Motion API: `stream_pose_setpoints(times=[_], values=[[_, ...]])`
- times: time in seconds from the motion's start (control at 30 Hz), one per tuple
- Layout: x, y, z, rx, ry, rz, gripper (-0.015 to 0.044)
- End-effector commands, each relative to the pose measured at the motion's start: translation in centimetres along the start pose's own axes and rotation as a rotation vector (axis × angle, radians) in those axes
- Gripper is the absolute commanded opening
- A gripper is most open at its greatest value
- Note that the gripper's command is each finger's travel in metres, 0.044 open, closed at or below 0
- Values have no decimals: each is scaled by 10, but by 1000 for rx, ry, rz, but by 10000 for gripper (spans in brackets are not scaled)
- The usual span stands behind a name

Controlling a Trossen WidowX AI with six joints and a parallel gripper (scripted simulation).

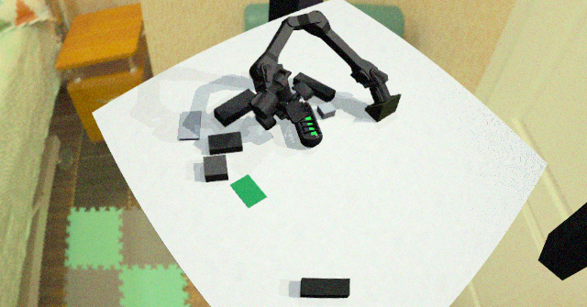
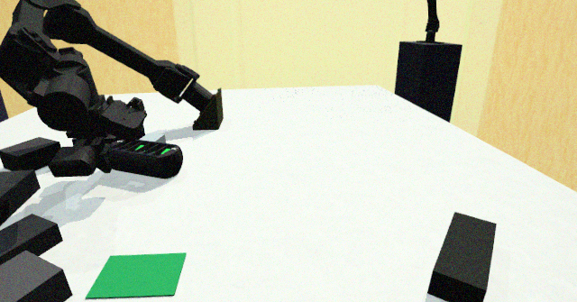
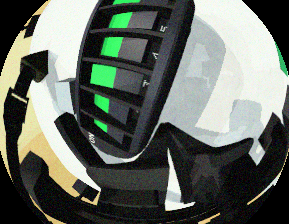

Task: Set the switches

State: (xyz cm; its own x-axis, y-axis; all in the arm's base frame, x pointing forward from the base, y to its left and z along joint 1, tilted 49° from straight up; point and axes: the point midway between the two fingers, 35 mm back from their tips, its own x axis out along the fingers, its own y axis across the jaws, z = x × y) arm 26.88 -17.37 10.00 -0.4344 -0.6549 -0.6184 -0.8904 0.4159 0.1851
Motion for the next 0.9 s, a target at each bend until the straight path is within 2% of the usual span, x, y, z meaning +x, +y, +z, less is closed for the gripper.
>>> stream_pose_setpoints(times=[0.0, 0.3, 0.5, 0.87], values=[[5, 6, 3, -12, -5, 25, 0], [-60, -42, 3, -10, -19, -92, 0], [-63, -41, 9, 3, -15, -107, 0], [-63, 9, 85, 218, 28, -325, 0]])
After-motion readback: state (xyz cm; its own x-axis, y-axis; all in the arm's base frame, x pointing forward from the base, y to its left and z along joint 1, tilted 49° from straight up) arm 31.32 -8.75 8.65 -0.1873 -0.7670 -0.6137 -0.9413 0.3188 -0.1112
